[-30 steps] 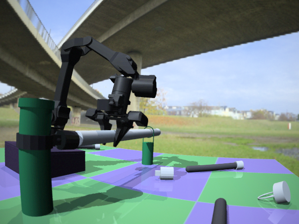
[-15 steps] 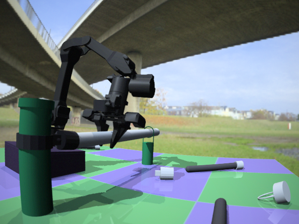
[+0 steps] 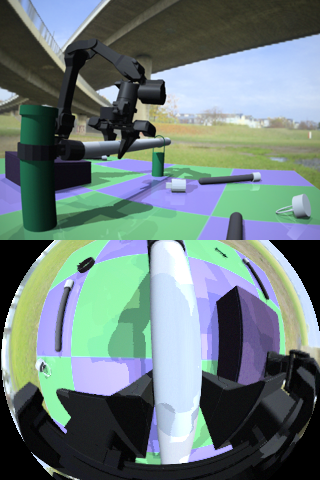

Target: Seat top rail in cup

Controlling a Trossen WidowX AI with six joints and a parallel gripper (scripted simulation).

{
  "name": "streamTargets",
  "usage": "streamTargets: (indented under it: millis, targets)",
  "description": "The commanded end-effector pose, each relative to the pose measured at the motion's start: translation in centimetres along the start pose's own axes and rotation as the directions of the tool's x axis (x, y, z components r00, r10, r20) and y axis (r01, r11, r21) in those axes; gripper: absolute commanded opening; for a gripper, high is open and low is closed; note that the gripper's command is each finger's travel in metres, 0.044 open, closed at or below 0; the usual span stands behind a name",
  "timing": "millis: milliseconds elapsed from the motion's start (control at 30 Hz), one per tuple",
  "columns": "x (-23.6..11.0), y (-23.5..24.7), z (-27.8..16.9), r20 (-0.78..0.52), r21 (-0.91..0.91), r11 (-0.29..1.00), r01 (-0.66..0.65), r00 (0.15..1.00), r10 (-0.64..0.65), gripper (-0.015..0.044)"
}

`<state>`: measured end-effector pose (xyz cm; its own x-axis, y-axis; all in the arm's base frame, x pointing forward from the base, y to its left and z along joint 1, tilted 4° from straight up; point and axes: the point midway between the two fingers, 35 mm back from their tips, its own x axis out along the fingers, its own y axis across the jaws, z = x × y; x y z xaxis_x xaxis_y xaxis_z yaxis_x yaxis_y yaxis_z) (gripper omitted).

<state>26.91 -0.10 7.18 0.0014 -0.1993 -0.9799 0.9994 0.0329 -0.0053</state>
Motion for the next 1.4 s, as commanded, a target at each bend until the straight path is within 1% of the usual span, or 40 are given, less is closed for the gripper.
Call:
streamTargets:
  millis: [0, 1367]
  targets:
    - [-0.11, -0.02, 0.02, 0.002, 0.001, 1.0, 0.0, 1.0, 0.0, 0.0]
    - [-0.44, -0.15, 0.26, 0.013, 0.005, 1.0, 0.001, 1.0, -0.001, 0.0]
